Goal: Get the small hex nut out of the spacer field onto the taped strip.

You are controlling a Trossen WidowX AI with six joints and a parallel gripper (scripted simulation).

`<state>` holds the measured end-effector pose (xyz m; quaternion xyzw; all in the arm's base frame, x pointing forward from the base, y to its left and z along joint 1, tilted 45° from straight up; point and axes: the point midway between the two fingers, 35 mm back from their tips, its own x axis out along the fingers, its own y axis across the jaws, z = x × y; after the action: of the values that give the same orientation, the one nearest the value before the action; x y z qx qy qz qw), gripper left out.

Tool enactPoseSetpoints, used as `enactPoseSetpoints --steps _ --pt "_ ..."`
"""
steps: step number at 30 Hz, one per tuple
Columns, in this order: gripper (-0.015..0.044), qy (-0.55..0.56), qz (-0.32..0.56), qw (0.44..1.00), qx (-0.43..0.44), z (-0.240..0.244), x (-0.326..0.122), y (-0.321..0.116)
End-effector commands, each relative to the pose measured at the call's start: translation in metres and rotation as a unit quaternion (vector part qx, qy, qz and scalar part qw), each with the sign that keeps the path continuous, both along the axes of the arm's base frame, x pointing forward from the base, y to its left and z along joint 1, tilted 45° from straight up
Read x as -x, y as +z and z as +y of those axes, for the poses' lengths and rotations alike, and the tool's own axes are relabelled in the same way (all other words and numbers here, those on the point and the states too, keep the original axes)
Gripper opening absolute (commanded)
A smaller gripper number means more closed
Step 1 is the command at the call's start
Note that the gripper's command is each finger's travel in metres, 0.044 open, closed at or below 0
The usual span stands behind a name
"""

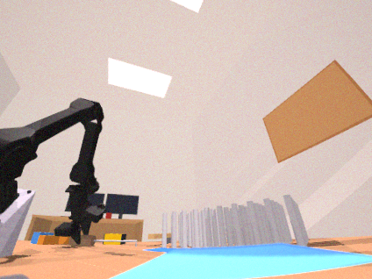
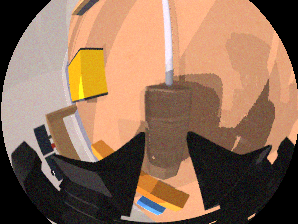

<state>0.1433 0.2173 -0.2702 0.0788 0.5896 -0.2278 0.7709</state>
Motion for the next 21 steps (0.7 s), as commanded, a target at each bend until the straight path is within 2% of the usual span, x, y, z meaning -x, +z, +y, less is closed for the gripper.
enactPoseSetpoints --steps 1,7,10,15,21 --pt "0.0289 0.0 0.001 1.0 0.001 0.0 0.0 0.0" --pt "0.044 0.0 0.001 1.0 0.001 0.0 0.0 0.0" --pt "0.044 0.027 0.002 1.0 -0.006 0.015 -0.003 0.009" --pt "0.044 0.001 -0.002 1.0 -0.007 0.051 -0.005 0.05" --pt "0.044 0.0 -0.003 1.0 -0.007 0.052 -0.005 0.052"
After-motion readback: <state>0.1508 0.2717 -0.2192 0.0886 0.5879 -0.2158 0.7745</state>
